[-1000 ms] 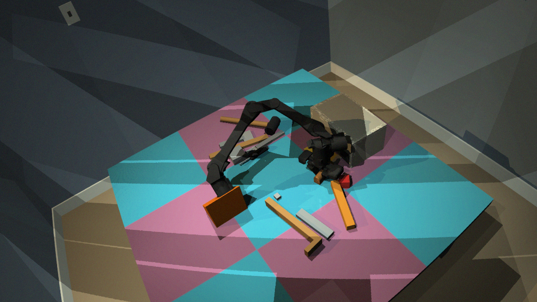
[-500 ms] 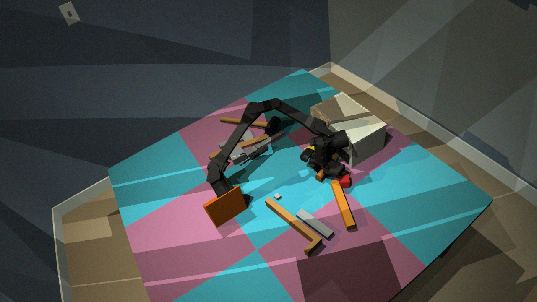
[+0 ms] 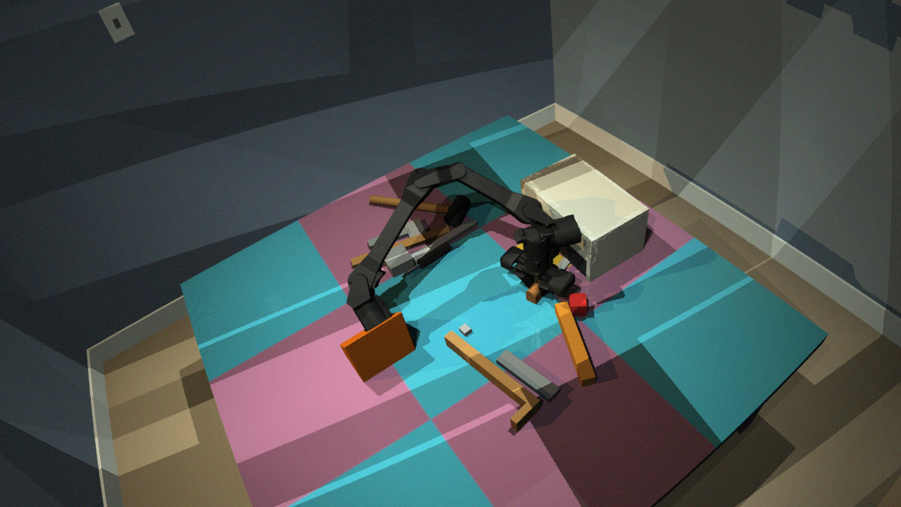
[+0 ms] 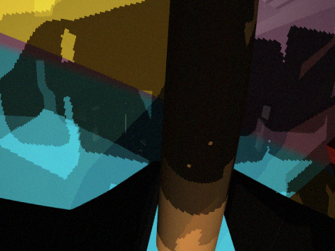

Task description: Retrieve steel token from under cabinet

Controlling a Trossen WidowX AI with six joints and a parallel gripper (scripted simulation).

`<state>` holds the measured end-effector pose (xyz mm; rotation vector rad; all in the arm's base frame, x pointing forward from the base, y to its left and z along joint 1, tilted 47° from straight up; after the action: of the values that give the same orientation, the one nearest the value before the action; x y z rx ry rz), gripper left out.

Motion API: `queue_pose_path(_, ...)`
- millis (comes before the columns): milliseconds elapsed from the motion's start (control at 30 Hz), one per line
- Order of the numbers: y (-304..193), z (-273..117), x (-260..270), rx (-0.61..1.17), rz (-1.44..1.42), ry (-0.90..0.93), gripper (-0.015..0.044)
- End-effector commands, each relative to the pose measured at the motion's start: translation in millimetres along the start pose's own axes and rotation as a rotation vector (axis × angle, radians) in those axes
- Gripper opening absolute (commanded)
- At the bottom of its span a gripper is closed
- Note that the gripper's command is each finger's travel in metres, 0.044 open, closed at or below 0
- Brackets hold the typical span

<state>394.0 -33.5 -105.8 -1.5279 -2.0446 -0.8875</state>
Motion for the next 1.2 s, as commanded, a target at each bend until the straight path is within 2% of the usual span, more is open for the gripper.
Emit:
queue_pose_path(0,2.2,1.0,8.1,-0.006,-0.006,0.009,0.0000)
queue_pose_path(1167,-9.0,1.4,25.3,-0.005,-0.005,0.010,0.0000)
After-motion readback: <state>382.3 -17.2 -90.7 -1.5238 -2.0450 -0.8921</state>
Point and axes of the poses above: the point midway between the two fingers, 35 mm back from their tips, its own z axis out along the fingers, its own x axis across the jaws, y = z × x, the point moved 1 cm from there along -z, back along the fingers, and after that the axes turned 2 degrees about -z, right-handed, at the moved point
